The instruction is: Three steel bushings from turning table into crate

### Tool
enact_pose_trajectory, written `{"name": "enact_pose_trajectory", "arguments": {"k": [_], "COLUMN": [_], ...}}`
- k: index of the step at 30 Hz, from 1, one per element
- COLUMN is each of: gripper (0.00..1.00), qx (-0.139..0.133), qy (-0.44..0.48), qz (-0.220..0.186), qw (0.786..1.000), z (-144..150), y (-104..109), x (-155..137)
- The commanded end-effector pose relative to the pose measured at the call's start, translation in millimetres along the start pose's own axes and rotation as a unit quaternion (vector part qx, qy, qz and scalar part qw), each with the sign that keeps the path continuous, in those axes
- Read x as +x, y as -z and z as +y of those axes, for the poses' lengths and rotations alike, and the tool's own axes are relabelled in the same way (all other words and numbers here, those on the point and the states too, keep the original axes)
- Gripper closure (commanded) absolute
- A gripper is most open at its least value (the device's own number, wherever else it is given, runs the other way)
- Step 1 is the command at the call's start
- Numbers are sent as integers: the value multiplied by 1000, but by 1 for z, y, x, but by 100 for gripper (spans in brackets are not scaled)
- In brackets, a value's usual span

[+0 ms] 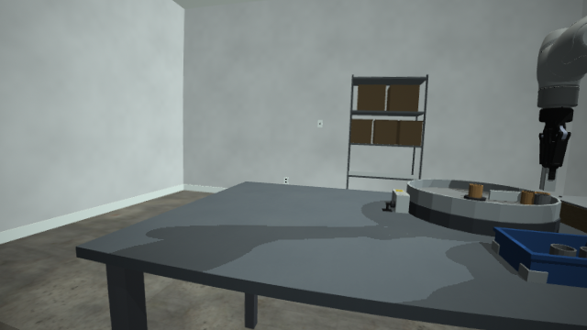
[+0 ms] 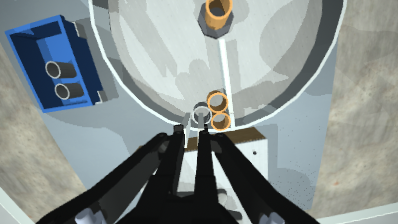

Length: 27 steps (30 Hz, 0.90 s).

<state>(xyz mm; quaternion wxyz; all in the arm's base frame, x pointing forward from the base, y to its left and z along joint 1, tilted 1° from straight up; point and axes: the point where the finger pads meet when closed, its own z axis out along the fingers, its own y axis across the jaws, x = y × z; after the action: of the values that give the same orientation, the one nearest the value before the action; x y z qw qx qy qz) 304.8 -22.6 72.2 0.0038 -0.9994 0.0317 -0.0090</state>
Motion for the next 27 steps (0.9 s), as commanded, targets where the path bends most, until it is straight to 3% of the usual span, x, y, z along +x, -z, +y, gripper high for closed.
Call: {"name": "enact_pose_trajectory", "arguments": {"k": [1, 27], "gripper": [90, 90], "qx": [-1, -1], "qy": [-1, -1], "qz": [0, 0], "qw": [1000, 1000], "z": [-1, -1], "y": [-3, -6], "x": [1, 3]}}
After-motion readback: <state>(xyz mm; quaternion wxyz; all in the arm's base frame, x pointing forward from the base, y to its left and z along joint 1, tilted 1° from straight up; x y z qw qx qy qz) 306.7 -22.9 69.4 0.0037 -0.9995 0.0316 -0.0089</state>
